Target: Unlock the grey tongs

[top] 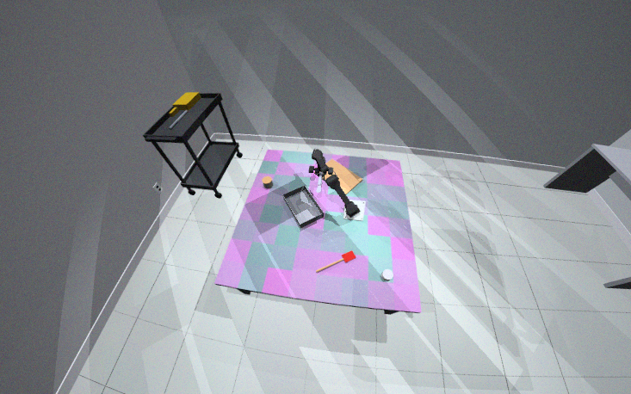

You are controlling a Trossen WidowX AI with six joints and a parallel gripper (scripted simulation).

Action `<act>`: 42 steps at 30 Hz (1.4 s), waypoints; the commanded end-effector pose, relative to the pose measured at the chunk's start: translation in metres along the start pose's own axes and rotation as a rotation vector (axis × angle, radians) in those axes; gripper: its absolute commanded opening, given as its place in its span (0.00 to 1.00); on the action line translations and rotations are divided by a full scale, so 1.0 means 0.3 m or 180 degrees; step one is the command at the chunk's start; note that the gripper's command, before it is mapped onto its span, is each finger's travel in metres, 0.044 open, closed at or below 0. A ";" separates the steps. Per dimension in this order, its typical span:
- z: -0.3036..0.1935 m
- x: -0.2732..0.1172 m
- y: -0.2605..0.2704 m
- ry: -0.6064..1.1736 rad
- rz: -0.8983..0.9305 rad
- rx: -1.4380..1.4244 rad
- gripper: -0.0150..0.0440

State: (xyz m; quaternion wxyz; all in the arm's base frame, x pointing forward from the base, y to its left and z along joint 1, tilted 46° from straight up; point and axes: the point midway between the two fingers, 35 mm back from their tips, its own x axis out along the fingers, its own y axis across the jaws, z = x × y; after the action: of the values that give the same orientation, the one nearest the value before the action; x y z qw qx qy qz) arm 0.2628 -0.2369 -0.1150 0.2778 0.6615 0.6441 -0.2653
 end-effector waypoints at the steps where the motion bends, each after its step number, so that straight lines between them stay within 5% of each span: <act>1: 0.065 -0.028 -0.050 -0.0055 0.0034 -0.0282 0.00; 32: 0.399 -0.022 -0.468 -0.0137 0.0063 -0.2770 0.00; 42: 0.405 -0.020 -0.478 -0.0137 0.0064 -0.2823 0.00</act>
State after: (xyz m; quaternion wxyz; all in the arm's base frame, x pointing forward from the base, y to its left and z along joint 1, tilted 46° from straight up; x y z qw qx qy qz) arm 0.1210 -0.3187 -0.2022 0.5438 0.4874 0.6826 0.0278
